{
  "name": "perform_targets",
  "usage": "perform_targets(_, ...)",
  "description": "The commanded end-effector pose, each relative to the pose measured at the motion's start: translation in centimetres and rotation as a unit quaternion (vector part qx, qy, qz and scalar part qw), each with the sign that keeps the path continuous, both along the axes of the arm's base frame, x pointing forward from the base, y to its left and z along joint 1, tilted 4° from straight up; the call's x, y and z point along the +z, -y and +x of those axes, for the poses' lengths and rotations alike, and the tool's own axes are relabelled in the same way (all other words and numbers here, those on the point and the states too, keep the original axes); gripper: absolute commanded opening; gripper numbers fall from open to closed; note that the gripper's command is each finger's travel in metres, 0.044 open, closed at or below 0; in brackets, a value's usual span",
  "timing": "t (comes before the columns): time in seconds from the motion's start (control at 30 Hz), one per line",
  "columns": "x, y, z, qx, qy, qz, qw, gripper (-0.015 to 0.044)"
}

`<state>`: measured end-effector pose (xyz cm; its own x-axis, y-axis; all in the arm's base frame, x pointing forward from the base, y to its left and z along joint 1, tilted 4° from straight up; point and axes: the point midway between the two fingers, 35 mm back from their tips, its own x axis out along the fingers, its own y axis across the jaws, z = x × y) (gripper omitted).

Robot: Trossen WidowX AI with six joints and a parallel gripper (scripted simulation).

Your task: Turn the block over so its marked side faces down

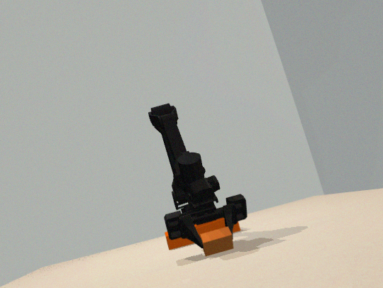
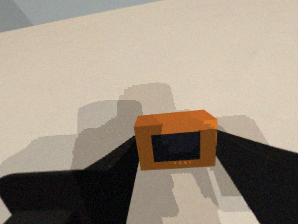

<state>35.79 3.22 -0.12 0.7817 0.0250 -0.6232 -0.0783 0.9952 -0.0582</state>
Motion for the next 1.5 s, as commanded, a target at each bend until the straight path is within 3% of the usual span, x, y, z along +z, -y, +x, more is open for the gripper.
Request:
perform_targets(0.0,-1.1,0.0,-0.6,0.005,0.007,0.001,1.000,0.0000)
perform_targets(0.73,-0.5,0.4,-2.9,0.013,0.140,0.006,0.990,0.0000)
perform_targets(1.37,0.0,0.4,-3.0,0.013,0.149,0.006,0.989,0.0000)
perform_targets(1.47,0.0,0.4,-3.0,0.013,0.149,0.006,0.989,0.0079)
